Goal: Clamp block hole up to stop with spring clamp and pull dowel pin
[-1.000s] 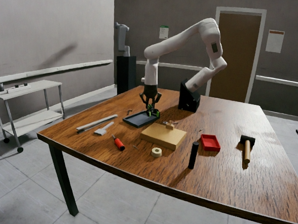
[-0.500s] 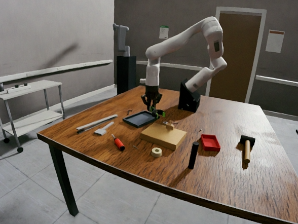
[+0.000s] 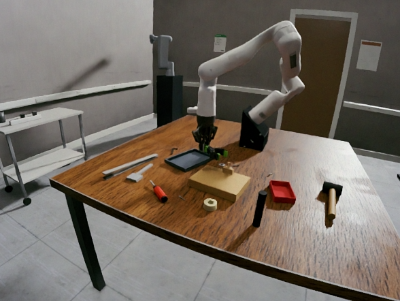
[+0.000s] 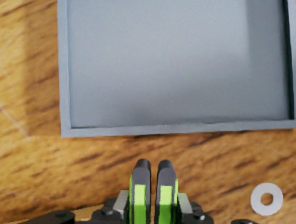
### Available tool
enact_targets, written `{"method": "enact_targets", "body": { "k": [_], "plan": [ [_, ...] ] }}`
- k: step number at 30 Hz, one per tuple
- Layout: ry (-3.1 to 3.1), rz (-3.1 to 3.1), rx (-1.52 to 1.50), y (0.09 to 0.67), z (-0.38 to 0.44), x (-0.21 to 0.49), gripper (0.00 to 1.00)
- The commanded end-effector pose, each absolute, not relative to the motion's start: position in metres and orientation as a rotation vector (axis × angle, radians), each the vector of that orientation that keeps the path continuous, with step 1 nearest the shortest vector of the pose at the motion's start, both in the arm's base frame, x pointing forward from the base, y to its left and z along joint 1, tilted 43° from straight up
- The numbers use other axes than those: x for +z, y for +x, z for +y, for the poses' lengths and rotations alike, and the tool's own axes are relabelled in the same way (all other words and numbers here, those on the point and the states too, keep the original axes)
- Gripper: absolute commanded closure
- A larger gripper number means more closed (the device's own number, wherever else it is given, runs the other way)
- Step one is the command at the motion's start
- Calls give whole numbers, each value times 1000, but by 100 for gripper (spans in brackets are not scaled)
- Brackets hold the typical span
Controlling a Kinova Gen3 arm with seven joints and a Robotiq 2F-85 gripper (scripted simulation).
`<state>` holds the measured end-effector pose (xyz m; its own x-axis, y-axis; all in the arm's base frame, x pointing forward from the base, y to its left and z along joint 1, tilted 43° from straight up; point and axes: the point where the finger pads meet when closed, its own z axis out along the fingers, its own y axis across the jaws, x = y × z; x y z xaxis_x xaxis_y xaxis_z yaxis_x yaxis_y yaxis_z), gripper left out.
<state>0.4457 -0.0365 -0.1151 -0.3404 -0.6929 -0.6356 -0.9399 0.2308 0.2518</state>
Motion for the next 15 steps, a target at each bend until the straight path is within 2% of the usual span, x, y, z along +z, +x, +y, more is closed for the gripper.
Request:
{"method": "enact_targets", "body": {
  "k": [1,15],
  "plan": [
    [-1560,2062,833,450,-35,-112,68],
    [-1674,1937,780,458,-30,-107,68]
  ]
}}
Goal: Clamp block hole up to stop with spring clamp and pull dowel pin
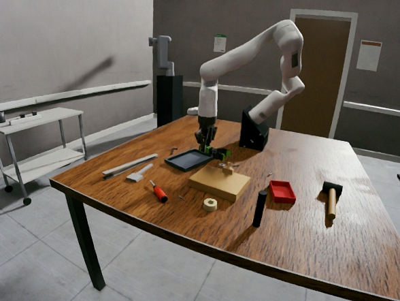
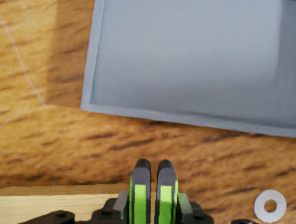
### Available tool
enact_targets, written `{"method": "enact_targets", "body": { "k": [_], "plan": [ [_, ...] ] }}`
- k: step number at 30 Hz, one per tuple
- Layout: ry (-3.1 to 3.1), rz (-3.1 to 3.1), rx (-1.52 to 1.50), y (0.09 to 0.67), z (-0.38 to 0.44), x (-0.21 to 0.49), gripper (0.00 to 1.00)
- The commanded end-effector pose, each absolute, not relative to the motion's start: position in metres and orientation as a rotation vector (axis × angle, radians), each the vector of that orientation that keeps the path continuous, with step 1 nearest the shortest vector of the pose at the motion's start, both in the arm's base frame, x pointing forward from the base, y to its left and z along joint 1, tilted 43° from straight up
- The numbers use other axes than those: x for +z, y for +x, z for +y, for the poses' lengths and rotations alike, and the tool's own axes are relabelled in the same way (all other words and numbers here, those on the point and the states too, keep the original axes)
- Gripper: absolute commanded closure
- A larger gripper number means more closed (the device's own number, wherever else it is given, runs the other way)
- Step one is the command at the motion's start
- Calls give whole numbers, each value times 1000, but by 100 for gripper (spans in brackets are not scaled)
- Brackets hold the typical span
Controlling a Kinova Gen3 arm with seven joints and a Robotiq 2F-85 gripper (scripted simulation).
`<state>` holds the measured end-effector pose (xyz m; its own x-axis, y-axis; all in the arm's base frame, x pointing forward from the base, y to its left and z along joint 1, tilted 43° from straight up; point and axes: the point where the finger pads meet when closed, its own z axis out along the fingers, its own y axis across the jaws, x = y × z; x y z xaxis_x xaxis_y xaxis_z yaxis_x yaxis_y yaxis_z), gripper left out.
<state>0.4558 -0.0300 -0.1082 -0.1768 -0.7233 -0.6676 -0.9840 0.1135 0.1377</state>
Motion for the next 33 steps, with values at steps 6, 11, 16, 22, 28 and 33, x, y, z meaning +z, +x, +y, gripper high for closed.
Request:
{"method": "enact_targets", "body": {
  "k": [6,11,16,22,28,33],
  "plan": [
    [-1697,1911,769,459,-29,-105,68],
    [-1715,1889,760,461,-28,-105,68],
    [-1724,1878,755,461,-28,-104,68],
    [-1727,1874,753,462,-28,-104,68],
    [-1728,1873,753,462,-28,-104,68],
    [-1728,1873,753,462,-28,-104,68]
  ]
}}
